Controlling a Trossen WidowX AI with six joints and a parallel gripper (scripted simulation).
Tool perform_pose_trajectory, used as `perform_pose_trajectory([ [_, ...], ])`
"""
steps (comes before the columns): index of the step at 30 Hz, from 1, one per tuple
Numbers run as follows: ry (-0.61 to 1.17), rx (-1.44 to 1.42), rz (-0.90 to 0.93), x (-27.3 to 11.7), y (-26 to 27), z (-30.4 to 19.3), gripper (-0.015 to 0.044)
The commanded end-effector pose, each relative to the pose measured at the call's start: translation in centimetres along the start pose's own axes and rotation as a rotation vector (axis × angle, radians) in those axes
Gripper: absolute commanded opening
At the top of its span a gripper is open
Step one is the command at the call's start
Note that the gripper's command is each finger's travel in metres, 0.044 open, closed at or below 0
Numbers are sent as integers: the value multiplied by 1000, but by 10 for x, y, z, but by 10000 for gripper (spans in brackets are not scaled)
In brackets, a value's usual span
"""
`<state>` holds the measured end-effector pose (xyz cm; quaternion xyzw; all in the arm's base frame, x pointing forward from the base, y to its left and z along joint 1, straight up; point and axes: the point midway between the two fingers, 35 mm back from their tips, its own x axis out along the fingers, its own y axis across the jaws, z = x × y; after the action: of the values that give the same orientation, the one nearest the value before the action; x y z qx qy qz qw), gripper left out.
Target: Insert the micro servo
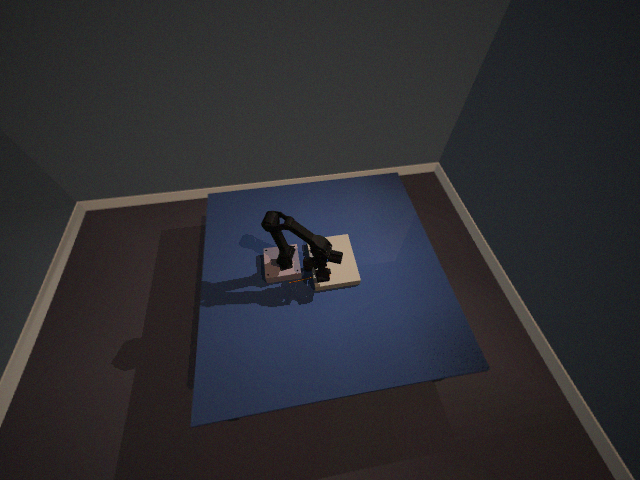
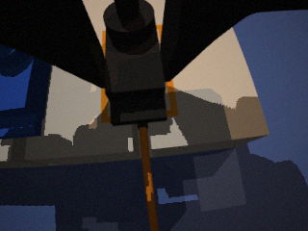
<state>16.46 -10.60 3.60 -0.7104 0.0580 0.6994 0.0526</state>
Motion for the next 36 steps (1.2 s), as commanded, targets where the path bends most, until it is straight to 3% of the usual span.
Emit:
perform_pose_trajectory([
  [1, 1, -2, 1, 4, 0, 0, 0],
  [3, 1, -2, 1, 6, 0, 0, 0],
  [10, 1, -2, 1, 4, 0, 0, 184],
  [21, 1, -2, 1, -32, -1, 2, 188],
  [23, 5, -2, 2, -31, 0, -3, 240],
  [31, 8, -2, 2, -71, 3, -62, 440],
  [36, 11, -3, 1, -94, 0, -104, 440],
])
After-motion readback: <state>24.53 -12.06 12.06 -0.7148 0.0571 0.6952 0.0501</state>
